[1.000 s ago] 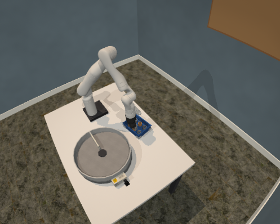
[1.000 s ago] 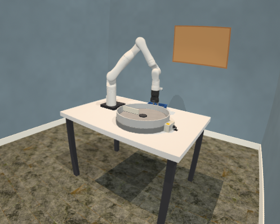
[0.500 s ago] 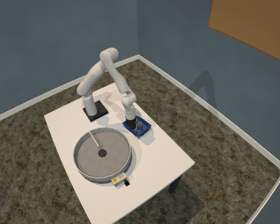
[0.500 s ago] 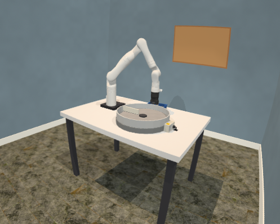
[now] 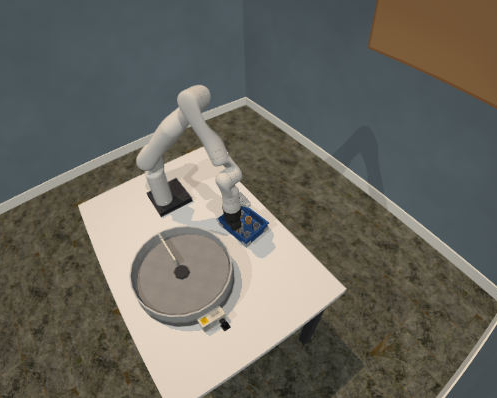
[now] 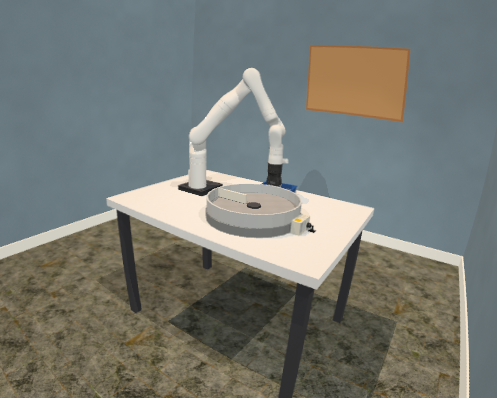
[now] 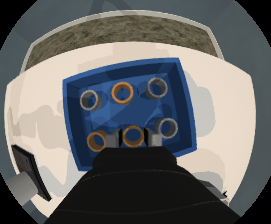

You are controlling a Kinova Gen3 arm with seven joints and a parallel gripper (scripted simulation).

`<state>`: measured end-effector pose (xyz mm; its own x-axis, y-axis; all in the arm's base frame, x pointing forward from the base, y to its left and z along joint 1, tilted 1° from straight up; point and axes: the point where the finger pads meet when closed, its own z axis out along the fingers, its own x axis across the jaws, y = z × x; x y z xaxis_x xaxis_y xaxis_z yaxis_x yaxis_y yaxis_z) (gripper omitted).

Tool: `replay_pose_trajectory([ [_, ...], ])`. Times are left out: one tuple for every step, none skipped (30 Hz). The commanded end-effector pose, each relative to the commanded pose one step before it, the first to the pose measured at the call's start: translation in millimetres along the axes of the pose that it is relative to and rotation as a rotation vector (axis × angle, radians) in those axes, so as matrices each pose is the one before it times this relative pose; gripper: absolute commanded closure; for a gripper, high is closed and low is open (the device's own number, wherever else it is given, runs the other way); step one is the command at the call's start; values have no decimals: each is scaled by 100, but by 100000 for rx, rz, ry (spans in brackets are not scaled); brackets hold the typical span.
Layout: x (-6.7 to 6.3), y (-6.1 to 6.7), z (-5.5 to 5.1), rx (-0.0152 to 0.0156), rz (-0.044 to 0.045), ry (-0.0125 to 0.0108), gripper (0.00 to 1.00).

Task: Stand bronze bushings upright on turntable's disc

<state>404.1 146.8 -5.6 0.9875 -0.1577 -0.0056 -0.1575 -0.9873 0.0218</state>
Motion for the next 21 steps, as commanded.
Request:
replay_pose_trajectory([
  [53, -30, -67, 100, 5, 148, 24],
  [0, 0, 0, 0, 0, 0, 24],
  [0, 0, 0, 0, 0, 0, 24],
  [0, 0, 0, 0, 0, 0, 24],
  [0, 0, 0, 0, 0, 0, 24],
  [0, 0, 0, 0, 0, 0, 24],
  [0, 0, 0, 0, 0, 0, 24],
  [0, 0, 0, 0, 0, 0, 24],
  [0, 0, 0, 0, 0, 0, 24],
  [0, 0, 0, 0, 0, 0, 24],
  [0, 0, 0, 0, 0, 0, 24],
  [0, 0, 0, 0, 0, 0, 24],
  [0, 0, 0, 0, 0, 0, 24],
  [0, 0, 0, 0, 0, 0, 24],
  [0, 0, 0, 0, 0, 0, 24],
  [0, 0, 0, 0, 0, 0, 24],
  [0, 0, 0, 0, 0, 0, 24],
  [0, 0, 0, 0, 0, 0, 24],
  [0, 0, 0, 0, 0, 0, 24],
  [0, 0, 0, 0, 0, 0, 100],
  [0, 0, 0, 0, 0, 0, 100],
])
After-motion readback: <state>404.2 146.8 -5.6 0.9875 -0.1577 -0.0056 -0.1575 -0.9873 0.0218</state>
